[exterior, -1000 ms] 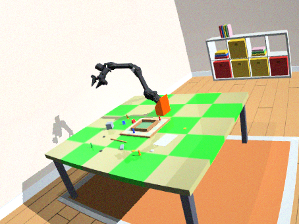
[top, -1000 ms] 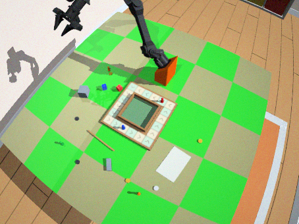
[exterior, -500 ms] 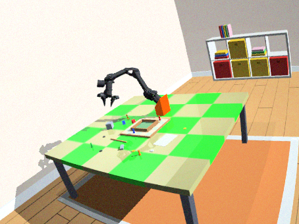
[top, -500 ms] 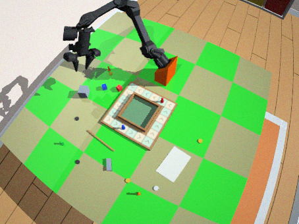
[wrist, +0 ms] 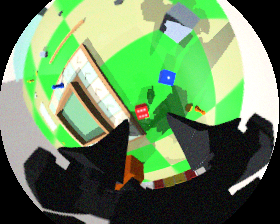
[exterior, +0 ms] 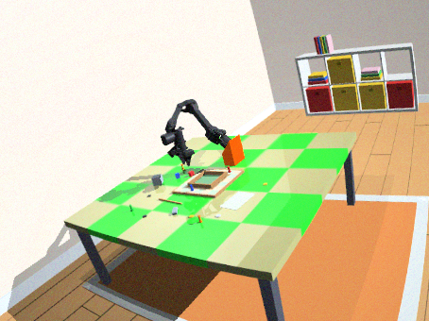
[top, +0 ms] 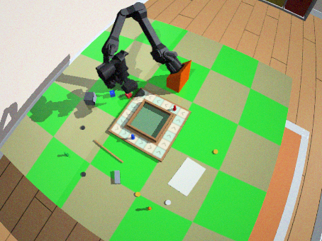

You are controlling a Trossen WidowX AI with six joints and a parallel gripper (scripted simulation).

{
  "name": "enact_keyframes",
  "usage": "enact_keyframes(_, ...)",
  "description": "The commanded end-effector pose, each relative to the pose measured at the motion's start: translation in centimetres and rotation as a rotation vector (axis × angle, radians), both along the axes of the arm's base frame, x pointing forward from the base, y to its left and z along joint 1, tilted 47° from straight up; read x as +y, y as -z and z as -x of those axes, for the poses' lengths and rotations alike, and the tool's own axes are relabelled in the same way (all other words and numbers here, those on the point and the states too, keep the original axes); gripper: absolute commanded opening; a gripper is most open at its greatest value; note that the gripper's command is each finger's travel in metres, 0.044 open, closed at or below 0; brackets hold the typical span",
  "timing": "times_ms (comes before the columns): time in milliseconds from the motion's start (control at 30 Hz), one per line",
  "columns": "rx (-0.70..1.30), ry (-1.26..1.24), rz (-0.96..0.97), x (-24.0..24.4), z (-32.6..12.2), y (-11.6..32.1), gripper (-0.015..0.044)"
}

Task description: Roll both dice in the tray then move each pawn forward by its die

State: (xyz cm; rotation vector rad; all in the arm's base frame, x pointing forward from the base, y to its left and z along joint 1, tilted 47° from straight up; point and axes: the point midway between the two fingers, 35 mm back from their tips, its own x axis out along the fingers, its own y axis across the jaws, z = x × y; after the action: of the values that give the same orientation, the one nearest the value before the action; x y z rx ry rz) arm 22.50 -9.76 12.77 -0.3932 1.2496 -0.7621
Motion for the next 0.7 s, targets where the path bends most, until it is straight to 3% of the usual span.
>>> enact_keyframes(0,0.130,-0.073,0.047,0.1,0.6,1.4,0.0275)
enact_keyframes(667,0.129,-0.072,0.047,-1.6,0.4,3.3,0.0275)
